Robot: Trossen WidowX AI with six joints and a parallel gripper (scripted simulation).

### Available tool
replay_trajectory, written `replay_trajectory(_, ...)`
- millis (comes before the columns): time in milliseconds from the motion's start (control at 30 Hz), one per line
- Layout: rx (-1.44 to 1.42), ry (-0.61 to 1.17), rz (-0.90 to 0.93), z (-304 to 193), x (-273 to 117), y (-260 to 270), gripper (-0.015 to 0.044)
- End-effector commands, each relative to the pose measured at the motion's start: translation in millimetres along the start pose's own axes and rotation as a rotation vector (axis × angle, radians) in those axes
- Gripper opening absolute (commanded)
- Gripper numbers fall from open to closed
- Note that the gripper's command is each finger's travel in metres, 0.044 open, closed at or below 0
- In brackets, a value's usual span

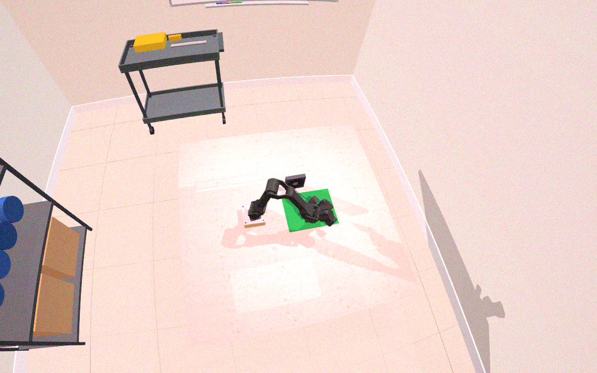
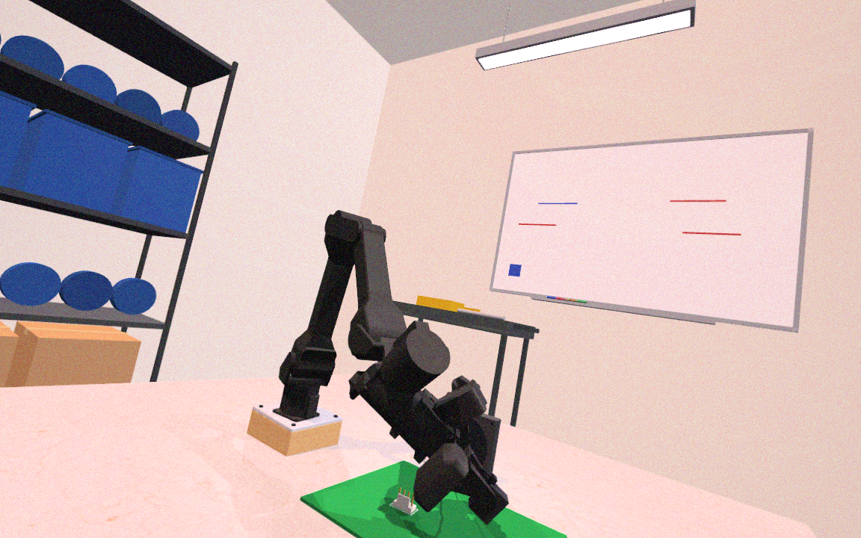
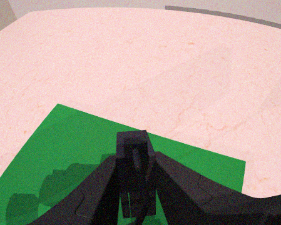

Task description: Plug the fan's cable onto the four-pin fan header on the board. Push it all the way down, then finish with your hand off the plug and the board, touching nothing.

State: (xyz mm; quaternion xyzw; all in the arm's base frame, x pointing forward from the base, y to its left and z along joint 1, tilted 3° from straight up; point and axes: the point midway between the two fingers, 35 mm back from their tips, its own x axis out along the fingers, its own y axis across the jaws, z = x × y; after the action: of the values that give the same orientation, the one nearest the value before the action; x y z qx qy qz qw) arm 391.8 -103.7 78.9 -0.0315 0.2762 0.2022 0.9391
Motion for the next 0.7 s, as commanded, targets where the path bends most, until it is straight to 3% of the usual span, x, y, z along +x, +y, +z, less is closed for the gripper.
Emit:
replay_trajectory(0,-0.009,-0.04,0.002,2.8,-4.3,0.4,0.0)
replay_trajectory(667,-0.049,-0.181,0.027,-1.4,-19.5,7.6,0.0)
